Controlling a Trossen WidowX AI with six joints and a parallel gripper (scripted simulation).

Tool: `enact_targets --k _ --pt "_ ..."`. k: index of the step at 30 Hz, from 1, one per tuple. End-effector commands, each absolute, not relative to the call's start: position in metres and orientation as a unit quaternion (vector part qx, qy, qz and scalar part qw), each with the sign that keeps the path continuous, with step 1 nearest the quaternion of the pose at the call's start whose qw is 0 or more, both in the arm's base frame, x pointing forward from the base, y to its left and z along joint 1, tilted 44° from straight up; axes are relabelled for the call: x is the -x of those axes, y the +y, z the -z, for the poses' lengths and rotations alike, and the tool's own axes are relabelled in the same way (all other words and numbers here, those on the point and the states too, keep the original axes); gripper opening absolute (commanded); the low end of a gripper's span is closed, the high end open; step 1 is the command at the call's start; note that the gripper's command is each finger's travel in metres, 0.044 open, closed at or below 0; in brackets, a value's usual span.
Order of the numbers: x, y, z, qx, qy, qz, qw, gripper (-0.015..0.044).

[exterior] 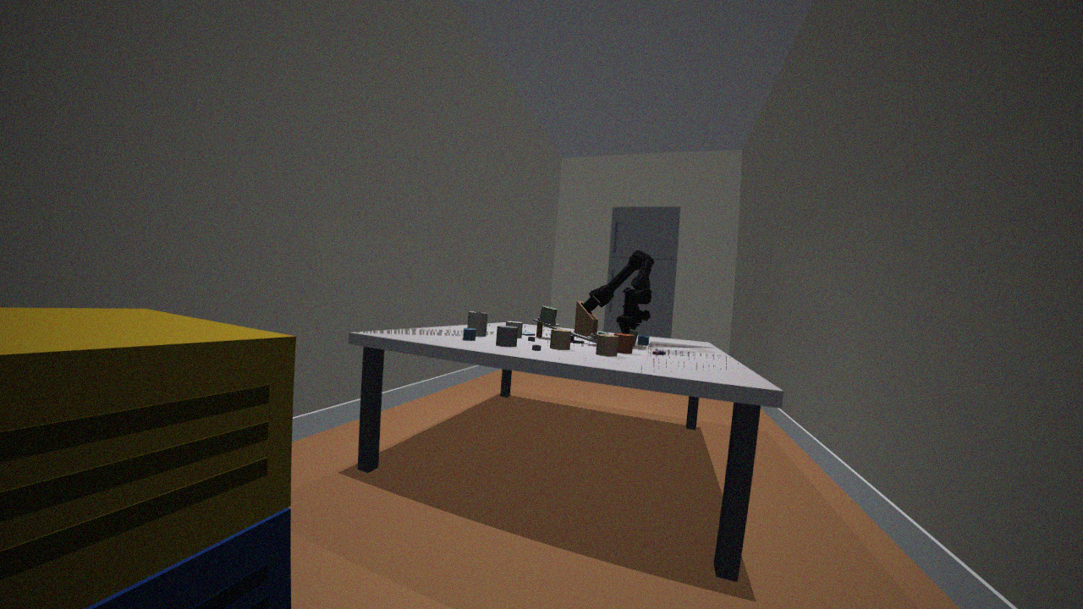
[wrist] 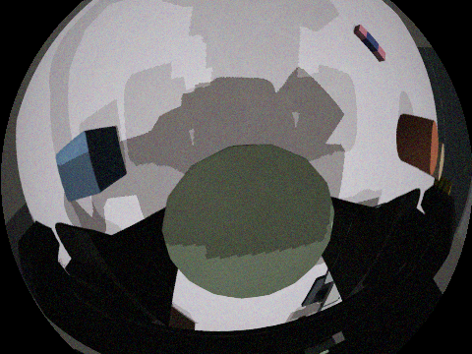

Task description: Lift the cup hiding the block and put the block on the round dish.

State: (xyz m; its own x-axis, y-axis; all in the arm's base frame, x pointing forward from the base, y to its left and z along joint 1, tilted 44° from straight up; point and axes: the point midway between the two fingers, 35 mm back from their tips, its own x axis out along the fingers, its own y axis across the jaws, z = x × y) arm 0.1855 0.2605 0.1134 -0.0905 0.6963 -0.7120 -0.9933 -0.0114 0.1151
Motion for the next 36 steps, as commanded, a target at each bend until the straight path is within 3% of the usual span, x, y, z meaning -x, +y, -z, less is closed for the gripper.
enact_targets --k 1,18,28,34,36 --pt "-0.185 0.265 -0.107 0.238 0.313 -0.668 0.632 0.0" --pt "-0.188 0.252 -0.121 0.239 0.312 -0.669 0.631 0.044" --pt "-0.19 0.223 -0.151 0.239 0.313 -0.668 0.632 0.044" --pt "-0.208 0.206 -0.151 0.243 0.325 -0.633 0.659 0.0282" --pt "-0.213 0.201 -0.151 0.235 0.336 -0.62 0.669 0.026"
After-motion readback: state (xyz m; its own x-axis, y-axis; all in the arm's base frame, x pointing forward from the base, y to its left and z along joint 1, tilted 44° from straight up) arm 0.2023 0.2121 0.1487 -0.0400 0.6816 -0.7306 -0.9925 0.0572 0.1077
